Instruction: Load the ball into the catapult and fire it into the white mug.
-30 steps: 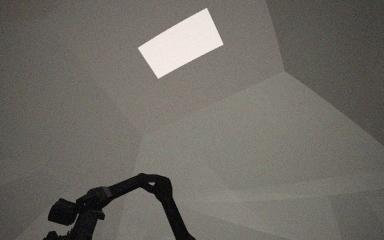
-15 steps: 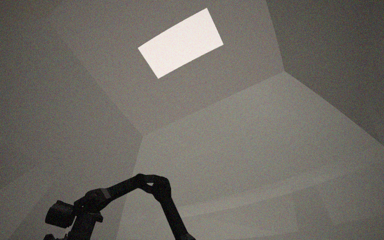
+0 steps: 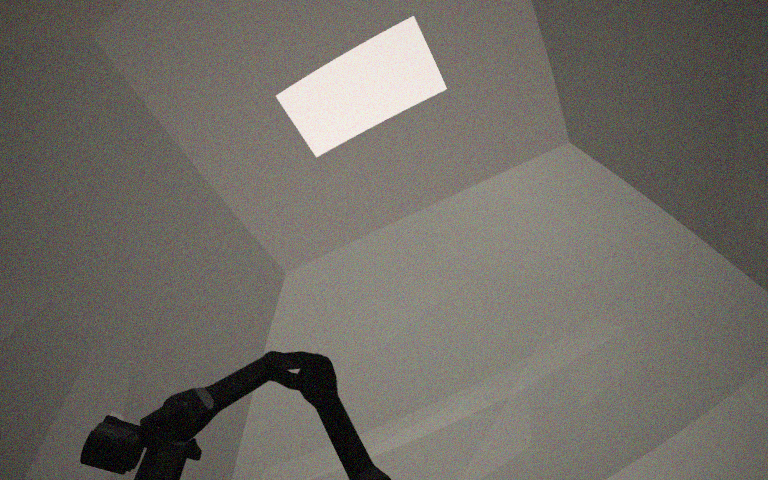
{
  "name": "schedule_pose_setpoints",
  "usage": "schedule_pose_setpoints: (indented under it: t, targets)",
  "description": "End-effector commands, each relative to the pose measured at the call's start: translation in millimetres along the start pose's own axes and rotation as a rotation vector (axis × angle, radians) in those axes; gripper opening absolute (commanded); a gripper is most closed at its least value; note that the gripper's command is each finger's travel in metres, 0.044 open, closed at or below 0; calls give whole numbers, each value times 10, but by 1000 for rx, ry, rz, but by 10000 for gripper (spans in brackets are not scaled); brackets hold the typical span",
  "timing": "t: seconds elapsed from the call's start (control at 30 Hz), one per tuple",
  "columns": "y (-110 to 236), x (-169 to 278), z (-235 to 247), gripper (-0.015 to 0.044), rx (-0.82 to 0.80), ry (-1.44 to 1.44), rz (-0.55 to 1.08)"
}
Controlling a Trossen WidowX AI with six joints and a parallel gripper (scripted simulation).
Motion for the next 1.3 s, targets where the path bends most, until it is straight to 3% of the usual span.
schedule_pose_setpoints:
  t: [0.0,0.27,0.73,0.83,1.0,1.07,1.1,1.27]
  targets:
    - [-57,8,5,0,-4,2,1]
    - [-48,3,1,0,0,0,0]
    - [-48,3,1,368,0,0,0]
    - [185,-28,5,440,0,0,0]
    - [929,-7,-2,440,-1,0,-1]
    - [956,-3,-3,440,-1,0,-1]
    - [776,-33,0,440,-1,3,-6]
    - [879,15,-9,440,-4,2,-1]
Point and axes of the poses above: the point midway between the two fingers, 35 mm back from their tips, its own y axis back along the fingers, its own z axis across the jaws, x = y × z, the point moved 3 cm from there along y, back along the fingers, and after that the axes turned 9 degrees about -y, right-handed, at the moved point
